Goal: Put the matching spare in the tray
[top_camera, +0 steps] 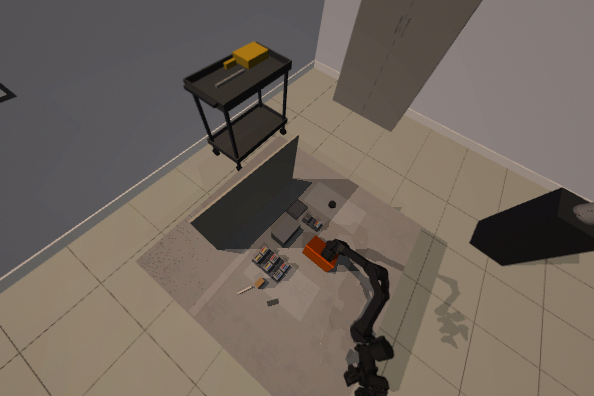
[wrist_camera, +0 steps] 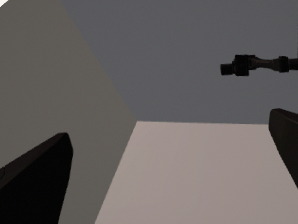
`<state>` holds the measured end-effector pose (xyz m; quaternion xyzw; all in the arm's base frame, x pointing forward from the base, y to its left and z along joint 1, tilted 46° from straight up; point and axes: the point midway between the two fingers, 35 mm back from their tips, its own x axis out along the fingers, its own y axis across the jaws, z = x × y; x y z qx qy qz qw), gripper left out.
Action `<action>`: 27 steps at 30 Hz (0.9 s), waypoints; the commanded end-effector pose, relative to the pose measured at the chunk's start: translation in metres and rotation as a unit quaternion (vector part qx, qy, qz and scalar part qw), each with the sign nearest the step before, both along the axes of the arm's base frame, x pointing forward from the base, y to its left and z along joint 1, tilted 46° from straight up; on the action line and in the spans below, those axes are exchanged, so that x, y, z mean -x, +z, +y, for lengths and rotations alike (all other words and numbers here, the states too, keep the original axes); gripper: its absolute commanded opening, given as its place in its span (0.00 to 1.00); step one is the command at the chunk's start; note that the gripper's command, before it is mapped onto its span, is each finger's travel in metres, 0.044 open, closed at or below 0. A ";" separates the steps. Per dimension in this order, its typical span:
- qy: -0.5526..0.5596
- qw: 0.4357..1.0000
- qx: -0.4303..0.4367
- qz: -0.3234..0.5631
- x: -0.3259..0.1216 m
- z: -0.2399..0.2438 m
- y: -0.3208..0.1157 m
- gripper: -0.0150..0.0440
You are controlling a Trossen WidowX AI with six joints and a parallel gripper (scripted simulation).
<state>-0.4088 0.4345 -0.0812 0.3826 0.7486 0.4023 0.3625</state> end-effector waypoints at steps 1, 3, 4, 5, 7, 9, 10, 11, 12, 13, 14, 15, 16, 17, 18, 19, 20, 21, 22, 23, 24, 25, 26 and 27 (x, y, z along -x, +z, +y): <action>-0.048 0.996 0.016 -0.078 -0.051 0.040 -0.006 1.00; -0.075 0.990 0.029 -0.118 -0.082 0.061 -0.008 1.00; -0.085 0.987 0.035 -0.134 -0.095 0.069 -0.009 1.00; -0.096 0.983 0.042 -0.151 -0.109 0.077 -0.010 1.00; -0.120 0.977 0.044 -0.173 -0.140 0.092 -0.004 1.00; -0.140 0.968 0.056 -0.200 -0.168 0.103 -0.003 1.00; -0.148 0.963 0.064 -0.214 -0.182 0.108 -0.004 1.00; -0.156 0.958 0.072 -0.228 -0.195 0.113 -0.004 1.00; -0.163 0.953 0.081 -0.242 -0.209 0.116 -0.005 1.00; -0.170 0.948 0.090 -0.255 -0.222 0.120 -0.005 1.00; -0.177 0.942 0.100 -0.268 -0.236 0.123 -0.006 1.00; -0.183 0.936 0.109 -0.281 -0.250 0.126 -0.006 1.00; -0.191 0.928 0.121 -0.296 -0.267 0.128 -0.006 1.00; -0.198 0.919 0.135 -0.312 -0.286 0.130 -0.007 1.00; -0.205 0.910 0.150 -0.328 -0.305 0.132 -0.007 1.00; -0.212 0.900 0.165 -0.343 -0.323 0.132 -0.007 1.00; -0.217 0.892 0.178 -0.356 -0.339 0.132 -0.007 1.00; -0.221 0.882 0.192 -0.368 -0.356 0.132 -0.006 1.00; -0.226 0.873 0.207 -0.381 -0.373 0.130 -0.006 1.00; -0.229 0.862 0.223 -0.393 -0.391 0.128 -0.005 1.00; -0.232 0.852 0.239 -0.405 -0.409 0.125 -0.005 1.00; -0.235 0.841 0.256 -0.416 -0.427 0.122 -0.004 1.00; -0.237 0.829 0.273 -0.426 -0.445 0.117 -0.003 1.00; -0.238 0.818 0.290 -0.436 -0.462 0.112 -0.002 1.00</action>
